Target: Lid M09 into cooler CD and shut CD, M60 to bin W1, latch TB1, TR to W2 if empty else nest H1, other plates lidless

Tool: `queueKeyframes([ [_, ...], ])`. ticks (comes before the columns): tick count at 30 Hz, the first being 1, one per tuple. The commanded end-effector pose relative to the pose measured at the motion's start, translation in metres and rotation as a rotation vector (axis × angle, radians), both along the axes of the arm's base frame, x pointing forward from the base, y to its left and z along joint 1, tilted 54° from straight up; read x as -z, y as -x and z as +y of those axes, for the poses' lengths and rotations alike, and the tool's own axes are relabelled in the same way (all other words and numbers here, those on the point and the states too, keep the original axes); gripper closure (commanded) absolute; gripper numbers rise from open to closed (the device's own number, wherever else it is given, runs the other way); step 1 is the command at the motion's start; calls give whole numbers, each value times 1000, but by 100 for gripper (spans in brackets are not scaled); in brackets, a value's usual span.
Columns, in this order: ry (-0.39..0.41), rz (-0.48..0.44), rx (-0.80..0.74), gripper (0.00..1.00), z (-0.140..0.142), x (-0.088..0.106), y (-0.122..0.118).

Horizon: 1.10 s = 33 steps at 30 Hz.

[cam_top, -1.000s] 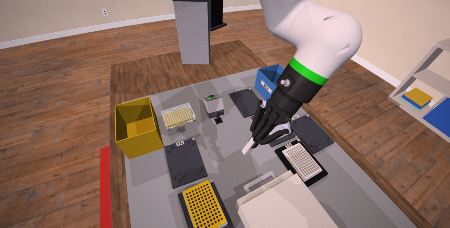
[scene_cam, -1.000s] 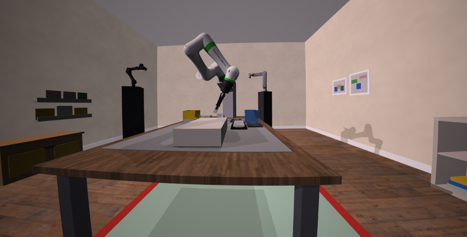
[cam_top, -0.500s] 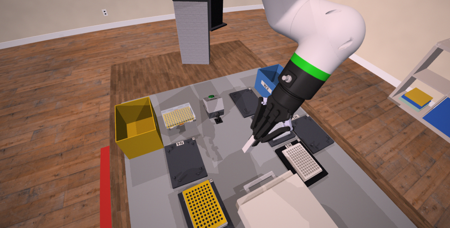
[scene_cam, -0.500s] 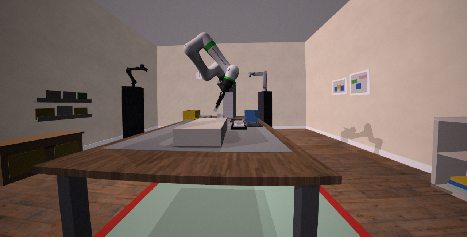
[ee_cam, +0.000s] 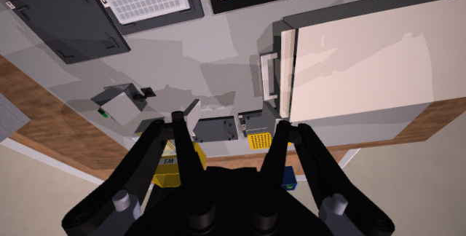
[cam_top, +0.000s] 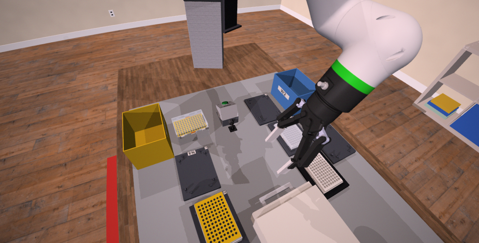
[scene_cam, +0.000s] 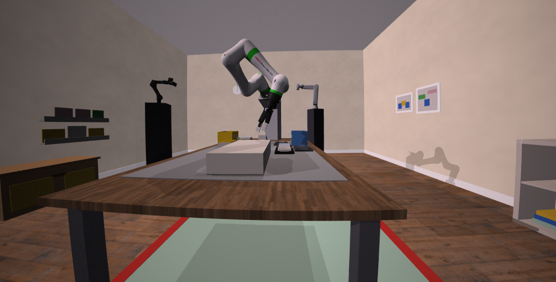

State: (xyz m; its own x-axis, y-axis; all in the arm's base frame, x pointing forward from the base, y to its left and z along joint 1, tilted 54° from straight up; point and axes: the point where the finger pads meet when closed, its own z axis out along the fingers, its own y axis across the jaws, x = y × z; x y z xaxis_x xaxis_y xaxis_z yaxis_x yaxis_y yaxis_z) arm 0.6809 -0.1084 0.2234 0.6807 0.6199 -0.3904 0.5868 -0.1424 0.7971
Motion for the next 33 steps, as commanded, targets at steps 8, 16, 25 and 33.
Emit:
queueKeyframes([
  [8,-233,-146,213,34,34,-2,-20],
  [16,-415,-264,369,34,63,-3,-36],
  [25,-573,-367,505,34,87,-3,-49],
  [33,-755,-485,660,34,115,-3,-64],
])
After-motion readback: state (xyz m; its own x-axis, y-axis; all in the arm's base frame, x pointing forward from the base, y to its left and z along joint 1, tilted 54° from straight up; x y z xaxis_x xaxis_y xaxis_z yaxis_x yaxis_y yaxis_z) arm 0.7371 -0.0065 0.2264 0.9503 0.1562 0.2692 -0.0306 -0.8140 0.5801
